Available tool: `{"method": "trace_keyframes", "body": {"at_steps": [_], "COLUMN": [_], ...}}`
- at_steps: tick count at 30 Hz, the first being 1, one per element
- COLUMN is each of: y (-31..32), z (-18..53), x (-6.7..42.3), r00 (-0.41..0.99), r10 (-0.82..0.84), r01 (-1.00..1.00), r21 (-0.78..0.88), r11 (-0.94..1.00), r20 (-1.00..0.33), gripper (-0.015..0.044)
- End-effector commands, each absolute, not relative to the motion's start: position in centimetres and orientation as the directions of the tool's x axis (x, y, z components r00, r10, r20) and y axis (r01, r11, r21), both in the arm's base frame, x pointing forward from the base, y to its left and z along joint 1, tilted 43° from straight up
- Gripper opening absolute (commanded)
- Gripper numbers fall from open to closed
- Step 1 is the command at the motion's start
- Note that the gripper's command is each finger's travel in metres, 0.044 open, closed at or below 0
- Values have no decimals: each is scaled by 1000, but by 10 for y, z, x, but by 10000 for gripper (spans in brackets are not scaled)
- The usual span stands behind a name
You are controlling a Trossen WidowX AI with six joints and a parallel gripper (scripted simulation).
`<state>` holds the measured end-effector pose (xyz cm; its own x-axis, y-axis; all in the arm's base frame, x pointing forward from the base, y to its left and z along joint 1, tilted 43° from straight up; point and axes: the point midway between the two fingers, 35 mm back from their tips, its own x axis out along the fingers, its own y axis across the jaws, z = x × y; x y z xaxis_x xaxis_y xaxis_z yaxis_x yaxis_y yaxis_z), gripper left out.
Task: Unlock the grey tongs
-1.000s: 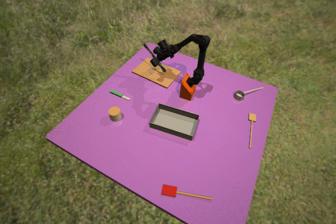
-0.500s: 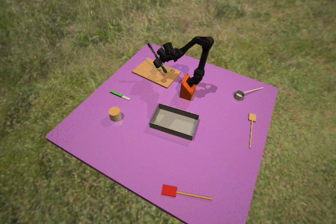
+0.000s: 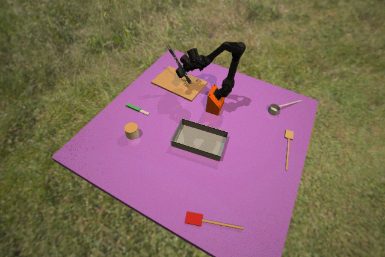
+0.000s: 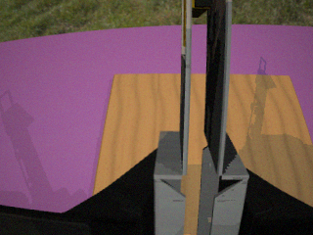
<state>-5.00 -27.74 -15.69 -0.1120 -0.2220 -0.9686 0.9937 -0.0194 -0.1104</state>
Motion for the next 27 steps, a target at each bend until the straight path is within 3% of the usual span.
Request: {"method": "trace_keyframes", "body": {"at_steps": [1,18,27], "y": [-279,-280,-287], "z": [-156,-156,-167], "x": [-50,-50,-50], "r00": [-108,-108,-101], "r10": [-232,-230,-136], "r01": [994,994,995], "r21": [-108,-108,-100], "r11": [-15,-16,-20], "r20": [-967,-967,-986], "gripper": [-150,-150,-150]}}
